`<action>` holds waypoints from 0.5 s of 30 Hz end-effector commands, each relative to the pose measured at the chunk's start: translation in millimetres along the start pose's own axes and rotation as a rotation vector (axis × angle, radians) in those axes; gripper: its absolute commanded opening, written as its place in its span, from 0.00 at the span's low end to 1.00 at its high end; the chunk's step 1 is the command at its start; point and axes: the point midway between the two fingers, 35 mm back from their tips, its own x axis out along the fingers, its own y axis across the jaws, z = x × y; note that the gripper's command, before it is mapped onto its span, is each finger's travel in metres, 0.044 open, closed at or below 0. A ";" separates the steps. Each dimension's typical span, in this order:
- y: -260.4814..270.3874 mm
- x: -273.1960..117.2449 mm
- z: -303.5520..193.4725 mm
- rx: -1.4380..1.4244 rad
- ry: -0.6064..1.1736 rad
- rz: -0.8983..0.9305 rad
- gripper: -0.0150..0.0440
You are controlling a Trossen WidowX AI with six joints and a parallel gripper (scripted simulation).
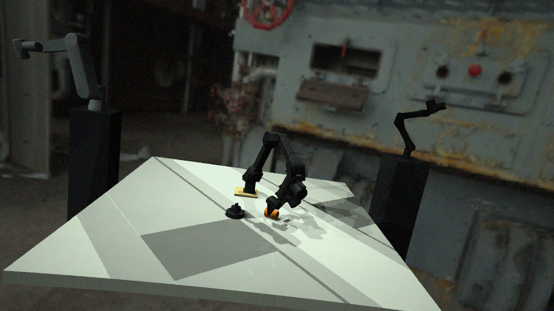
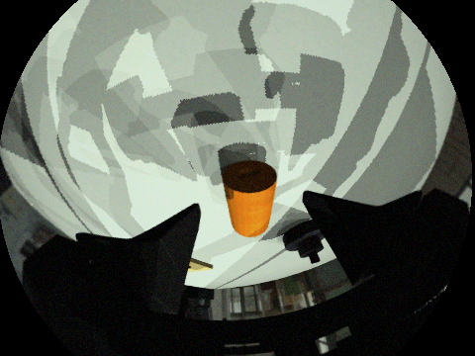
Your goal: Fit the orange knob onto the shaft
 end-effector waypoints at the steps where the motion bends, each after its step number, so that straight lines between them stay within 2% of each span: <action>1: 1.0 9.7 1.0 -0.004 0.014 0.003 1.00; 7: 1.5 16.6 3.1 -0.004 0.014 0.003 1.00; 15: 1.5 16.6 3.1 -0.004 0.014 0.003 0.66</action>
